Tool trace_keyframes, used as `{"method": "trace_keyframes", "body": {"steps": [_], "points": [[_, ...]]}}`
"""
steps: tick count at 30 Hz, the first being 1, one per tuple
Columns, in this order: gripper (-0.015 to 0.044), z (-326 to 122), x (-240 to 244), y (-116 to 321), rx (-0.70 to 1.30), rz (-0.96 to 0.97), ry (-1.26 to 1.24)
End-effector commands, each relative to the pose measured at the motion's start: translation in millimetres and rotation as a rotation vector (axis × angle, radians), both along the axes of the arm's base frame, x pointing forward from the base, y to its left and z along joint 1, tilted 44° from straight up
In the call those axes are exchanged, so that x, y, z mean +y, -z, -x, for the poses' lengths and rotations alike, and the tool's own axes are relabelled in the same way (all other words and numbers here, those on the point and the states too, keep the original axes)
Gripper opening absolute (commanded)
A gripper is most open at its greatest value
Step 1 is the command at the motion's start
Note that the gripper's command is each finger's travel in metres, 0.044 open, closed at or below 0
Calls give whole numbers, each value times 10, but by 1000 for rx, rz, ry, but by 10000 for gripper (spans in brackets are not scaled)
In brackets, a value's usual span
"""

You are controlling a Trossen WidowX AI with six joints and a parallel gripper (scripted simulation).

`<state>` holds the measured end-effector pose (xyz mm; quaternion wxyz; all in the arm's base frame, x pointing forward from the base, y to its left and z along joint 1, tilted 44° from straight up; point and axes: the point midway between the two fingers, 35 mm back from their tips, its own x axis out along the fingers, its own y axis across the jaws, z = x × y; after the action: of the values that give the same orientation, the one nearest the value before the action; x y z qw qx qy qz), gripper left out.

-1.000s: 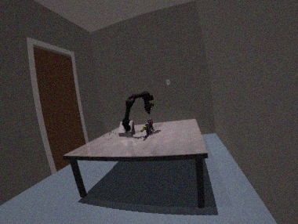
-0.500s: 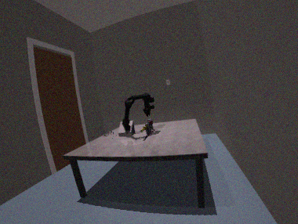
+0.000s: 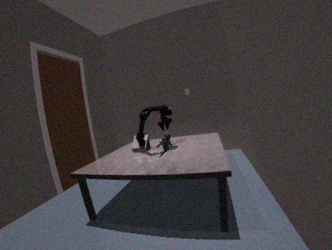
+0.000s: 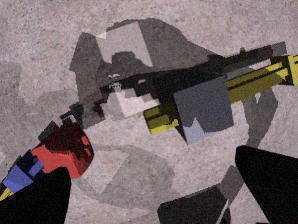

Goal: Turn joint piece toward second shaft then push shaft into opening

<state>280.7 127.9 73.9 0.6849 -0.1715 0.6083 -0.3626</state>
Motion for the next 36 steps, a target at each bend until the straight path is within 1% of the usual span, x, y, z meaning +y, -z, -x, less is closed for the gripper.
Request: {"method": "trace_keyframes", "body": {"steps": [1,36], "points": [[440,3,-30,43,-89,24,88],[440,12,-182,263,-832,140,708]]}}
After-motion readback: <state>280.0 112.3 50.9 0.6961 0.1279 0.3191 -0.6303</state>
